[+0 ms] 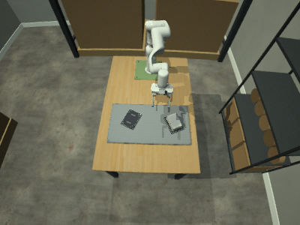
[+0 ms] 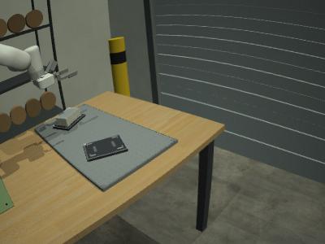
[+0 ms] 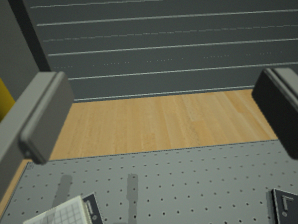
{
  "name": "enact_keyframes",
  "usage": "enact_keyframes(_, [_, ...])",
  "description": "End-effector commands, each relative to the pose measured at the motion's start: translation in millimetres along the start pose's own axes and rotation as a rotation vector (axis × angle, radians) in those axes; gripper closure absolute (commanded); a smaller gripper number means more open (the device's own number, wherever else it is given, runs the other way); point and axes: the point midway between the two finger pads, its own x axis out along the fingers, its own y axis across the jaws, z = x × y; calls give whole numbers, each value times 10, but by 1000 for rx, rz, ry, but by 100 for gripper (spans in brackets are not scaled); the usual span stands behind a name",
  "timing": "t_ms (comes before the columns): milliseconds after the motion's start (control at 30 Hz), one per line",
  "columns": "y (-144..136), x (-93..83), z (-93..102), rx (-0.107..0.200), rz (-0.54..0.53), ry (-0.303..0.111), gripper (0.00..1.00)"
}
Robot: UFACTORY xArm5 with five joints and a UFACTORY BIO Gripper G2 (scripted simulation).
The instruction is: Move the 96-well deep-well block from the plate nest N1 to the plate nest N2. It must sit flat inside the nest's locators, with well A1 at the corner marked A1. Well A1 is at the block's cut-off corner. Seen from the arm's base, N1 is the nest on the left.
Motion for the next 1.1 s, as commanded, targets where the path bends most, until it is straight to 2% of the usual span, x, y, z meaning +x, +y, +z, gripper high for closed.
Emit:
enact_keyframes(0, [-144, -97, 57, -2, 8, 1, 63])
enact_keyframes(33, [-165, -111, 62, -3, 8, 1, 63])
enact_keyframes(67, [-203, -144, 67, -10, 30, 24, 63])
enact_keyframes(233, [-392, -305, 94, -11, 31, 25, 63])
enact_keyframes(333, [-409, -319, 97, -11, 31, 25, 63])
enact_keyframes(367, [-444, -355, 99, -15, 54, 49, 63])
enact_keyframes(500, [-582, -500, 108, -15, 54, 49, 63])
enact_keyframes(633, [-629, -549, 111, -16, 54, 49, 63])
enact_keyframes(667, [-660, -588, 110, -17, 77, 73, 63])
enact_keyframes(833, [-814, -785, 107, -18, 77, 74, 63])
enact_keyframes(1067, [-824, -797, 107, -18, 77, 74, 63])
